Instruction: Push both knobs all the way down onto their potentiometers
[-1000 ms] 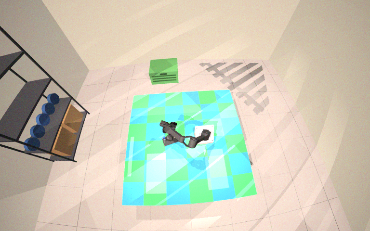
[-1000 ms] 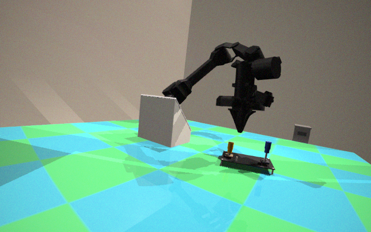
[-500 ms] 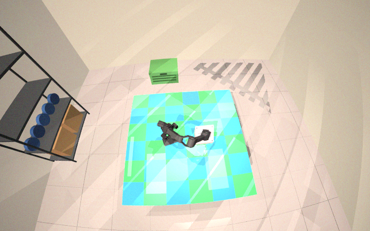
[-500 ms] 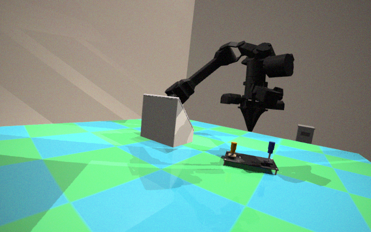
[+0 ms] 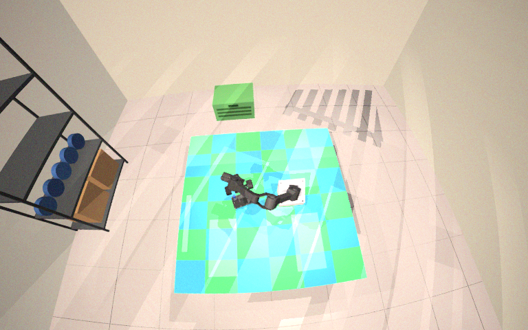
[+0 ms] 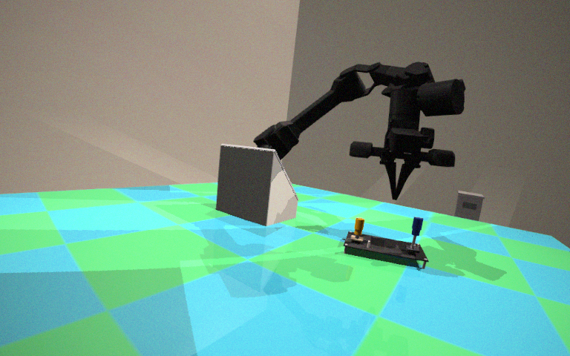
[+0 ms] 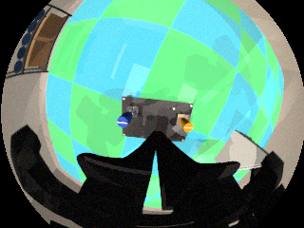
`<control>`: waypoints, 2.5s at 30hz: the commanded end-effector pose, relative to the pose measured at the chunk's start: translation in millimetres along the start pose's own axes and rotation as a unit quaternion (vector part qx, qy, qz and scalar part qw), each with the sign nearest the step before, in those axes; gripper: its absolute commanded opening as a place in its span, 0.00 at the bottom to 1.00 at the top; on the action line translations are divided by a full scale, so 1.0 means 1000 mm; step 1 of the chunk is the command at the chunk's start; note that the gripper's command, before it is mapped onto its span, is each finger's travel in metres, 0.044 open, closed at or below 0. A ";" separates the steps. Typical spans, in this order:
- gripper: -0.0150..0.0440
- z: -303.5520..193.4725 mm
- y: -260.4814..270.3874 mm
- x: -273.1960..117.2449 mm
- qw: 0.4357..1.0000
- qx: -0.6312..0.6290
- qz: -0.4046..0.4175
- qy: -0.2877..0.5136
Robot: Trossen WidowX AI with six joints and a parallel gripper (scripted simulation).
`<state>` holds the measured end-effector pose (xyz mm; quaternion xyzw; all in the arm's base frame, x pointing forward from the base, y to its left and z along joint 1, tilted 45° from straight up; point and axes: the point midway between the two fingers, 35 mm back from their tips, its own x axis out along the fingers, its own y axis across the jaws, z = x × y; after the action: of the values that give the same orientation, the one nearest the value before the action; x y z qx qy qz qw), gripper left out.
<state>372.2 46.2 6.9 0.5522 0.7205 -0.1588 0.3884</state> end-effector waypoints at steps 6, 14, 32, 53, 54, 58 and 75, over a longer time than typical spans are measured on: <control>0.25 0.001 0.012 -0.003 0.986 0.169 -0.003 0.006; 0.25 0.000 0.022 -0.006 0.953 0.303 -0.006 0.007; 0.25 -0.002 0.041 -0.013 0.814 0.581 -0.014 0.007; 0.25 -0.004 0.052 0.001 0.696 0.718 -0.018 0.005; 0.25 -0.004 0.052 0.003 0.696 0.718 -0.018 0.006; 0.25 -0.004 0.052 0.003 0.696 0.718 -0.018 0.006; 0.25 -0.005 0.051 0.024 0.696 0.718 -0.019 0.006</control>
<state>417.2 77.7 7.4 0.6529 0.3987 -0.6307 -0.1304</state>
